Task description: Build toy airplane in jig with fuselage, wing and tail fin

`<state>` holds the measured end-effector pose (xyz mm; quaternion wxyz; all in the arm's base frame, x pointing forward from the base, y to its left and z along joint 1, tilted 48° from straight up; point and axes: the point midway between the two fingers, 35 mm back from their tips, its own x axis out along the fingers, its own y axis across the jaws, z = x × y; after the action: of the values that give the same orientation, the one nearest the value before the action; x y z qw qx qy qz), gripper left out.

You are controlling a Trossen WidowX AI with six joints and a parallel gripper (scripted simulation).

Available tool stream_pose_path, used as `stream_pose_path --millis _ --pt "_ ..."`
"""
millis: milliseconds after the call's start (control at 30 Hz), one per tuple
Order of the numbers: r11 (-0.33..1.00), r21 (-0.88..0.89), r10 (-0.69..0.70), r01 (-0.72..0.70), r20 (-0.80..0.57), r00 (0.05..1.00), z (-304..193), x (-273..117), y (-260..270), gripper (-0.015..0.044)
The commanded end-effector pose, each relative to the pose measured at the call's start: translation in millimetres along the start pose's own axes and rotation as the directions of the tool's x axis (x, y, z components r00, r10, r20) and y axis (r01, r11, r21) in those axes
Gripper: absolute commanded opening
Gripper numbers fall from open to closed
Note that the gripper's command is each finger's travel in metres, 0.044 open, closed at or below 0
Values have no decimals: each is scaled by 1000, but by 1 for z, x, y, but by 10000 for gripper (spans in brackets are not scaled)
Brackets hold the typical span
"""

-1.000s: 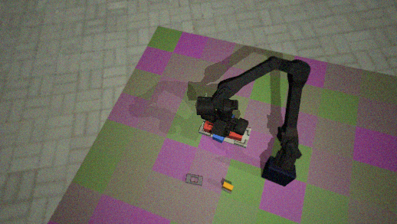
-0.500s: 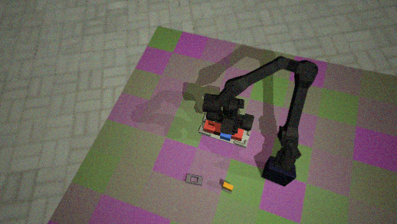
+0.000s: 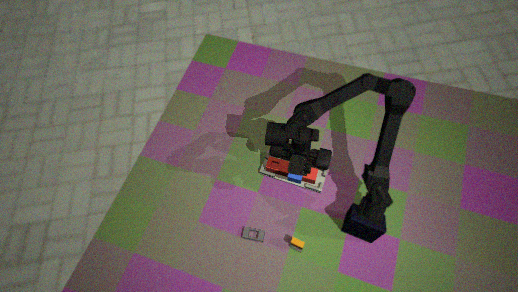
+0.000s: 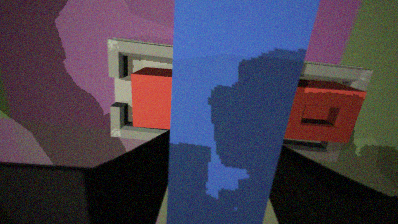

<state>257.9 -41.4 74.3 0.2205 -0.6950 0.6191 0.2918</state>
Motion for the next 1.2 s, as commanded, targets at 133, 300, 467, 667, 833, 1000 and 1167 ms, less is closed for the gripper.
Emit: stream_pose_path --millis 133,300,467,667,833,1000,1167 --pt "1000 -3 -3 3 -2 1000 -1 6 -1 195" --pt "1000 -3 -3 3 -2 1000 -1 14 -1 195" --pt "1000 -3 -3 3 -2 1000 -1 22 -1 195" --pt "1000 -3 -3 3 -3 1000 -1 31 -1 195" --pt "1000 -3 -2 2 -5 1000 -2 39 -1 195" --pt "1000 -3 -2 2 -5 1000 -2 40 -1 195" --pt "1000 3 -4 4 -1 1000 -2 38 -1 175"
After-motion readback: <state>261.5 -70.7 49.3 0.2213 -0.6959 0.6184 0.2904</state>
